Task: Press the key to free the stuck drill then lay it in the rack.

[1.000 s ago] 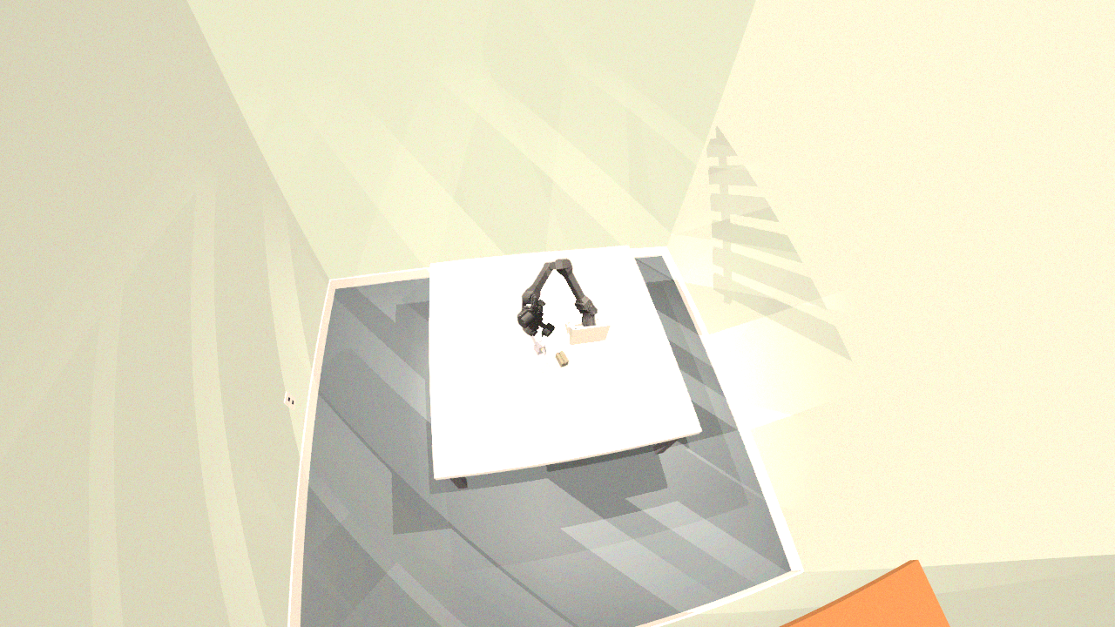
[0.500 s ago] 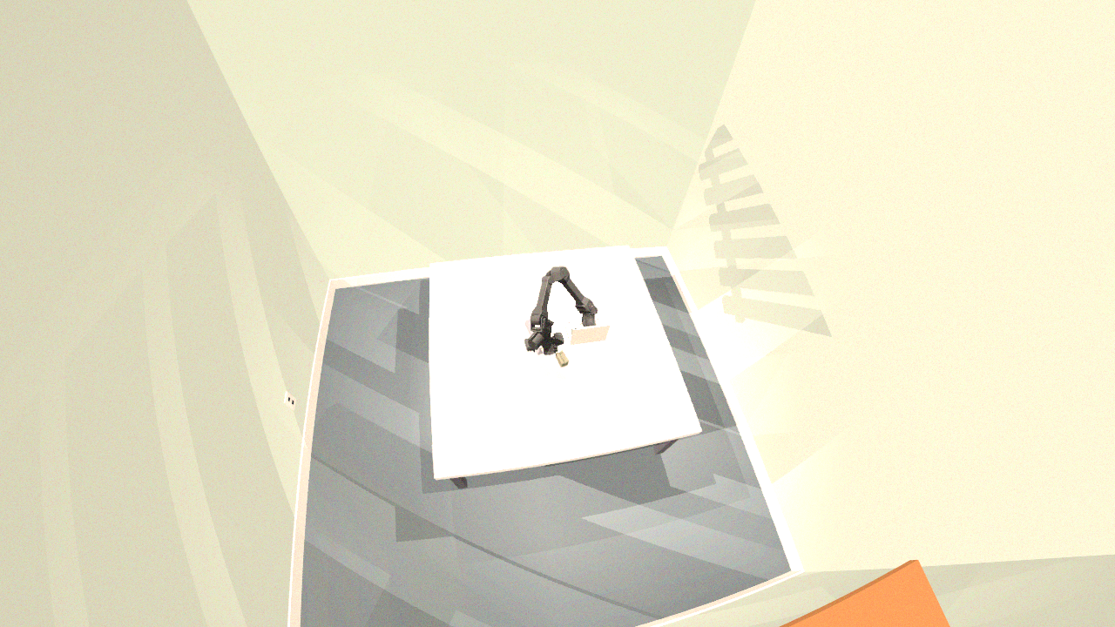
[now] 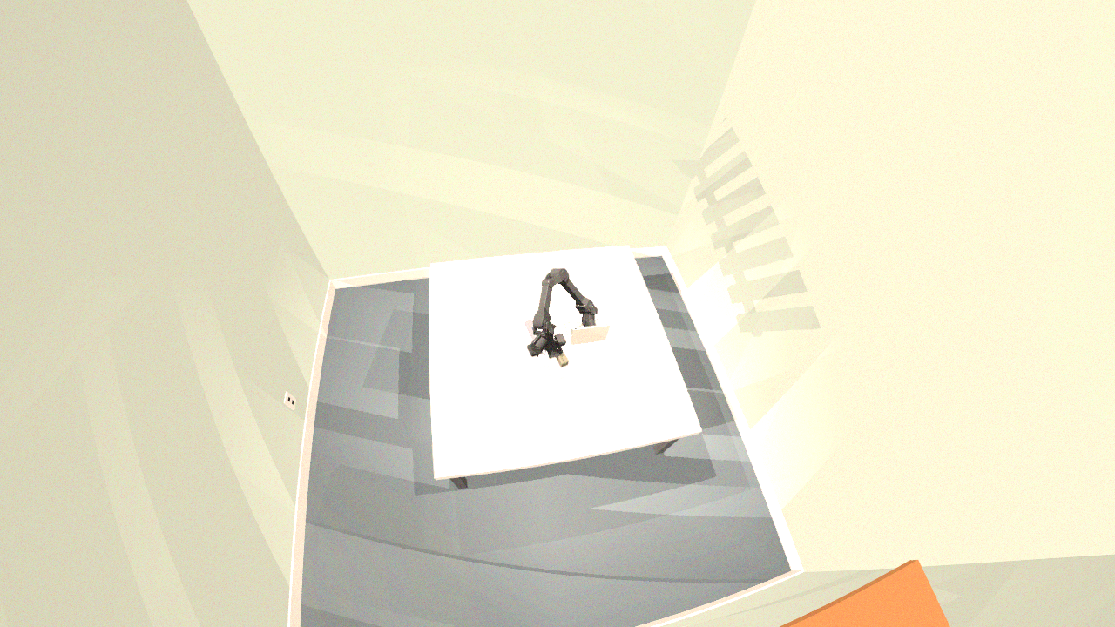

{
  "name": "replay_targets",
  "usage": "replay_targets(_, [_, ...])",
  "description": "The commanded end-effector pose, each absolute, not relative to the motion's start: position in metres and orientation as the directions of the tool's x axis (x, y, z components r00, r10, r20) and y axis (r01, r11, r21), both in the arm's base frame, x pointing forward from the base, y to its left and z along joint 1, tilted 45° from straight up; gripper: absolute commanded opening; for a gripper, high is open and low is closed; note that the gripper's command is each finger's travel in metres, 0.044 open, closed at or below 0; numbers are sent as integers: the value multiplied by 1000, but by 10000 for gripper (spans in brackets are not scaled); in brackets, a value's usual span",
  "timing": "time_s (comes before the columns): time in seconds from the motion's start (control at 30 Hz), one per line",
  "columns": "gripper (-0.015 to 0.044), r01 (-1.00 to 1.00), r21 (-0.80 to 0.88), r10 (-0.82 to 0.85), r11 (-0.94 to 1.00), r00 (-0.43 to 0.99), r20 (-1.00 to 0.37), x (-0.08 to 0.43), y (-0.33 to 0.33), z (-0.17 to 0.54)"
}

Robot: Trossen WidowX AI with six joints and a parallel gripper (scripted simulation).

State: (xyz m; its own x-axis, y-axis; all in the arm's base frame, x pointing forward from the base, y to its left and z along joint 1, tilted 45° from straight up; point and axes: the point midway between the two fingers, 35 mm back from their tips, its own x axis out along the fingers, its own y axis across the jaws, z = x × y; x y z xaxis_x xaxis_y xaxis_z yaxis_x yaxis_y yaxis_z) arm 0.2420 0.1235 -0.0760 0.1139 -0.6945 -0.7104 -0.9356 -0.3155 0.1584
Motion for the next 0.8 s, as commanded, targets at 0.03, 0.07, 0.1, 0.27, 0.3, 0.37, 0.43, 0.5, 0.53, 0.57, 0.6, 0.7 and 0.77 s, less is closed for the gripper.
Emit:
replay_targets(0.03, [440, -933, 166, -692, -321, 111, -713, 241, 124, -77])
replay_targets(0.07, [440, -933, 166, -692, -321, 111, -713, 241, 123, -77])
replay_targets(0.1, [440, -933, 166, -692, -321, 111, -713, 242, 123, -78])
replay_targets(0.27, [440, -932, 165, -692, -321, 112, -714, 244, 117, -82])
replay_targets(0.3, [440, -932, 165, -692, -321, 112, -714, 244, 116, -83])
replay_targets(0.37, [440, -932, 165, -692, -321, 112, -714, 245, 113, -84])
replay_targets(0.43, [440, -932, 165, -691, -321, 112, -714, 246, 110, -86])
replay_targets(0.5, [440, -932, 165, -692, -321, 112, -714, 246, 107, -88])
replay_targets(0.53, [440, -932, 165, -692, -321, 112, -714, 247, 106, -88])
replay_targets(0.57, [440, -932, 165, -692, -321, 112, -714, 247, 105, -89])
replay_targets(0.6, [440, -932, 165, -692, -321, 112, -713, 248, 103, -90])
replay_targets(0.7, [440, -932, 165, -692, -321, 112, -713, 249, 99, -93])
replay_targets(0.77, [440, -932, 165, -692, -321, 112, -713, 249, 96, -94])
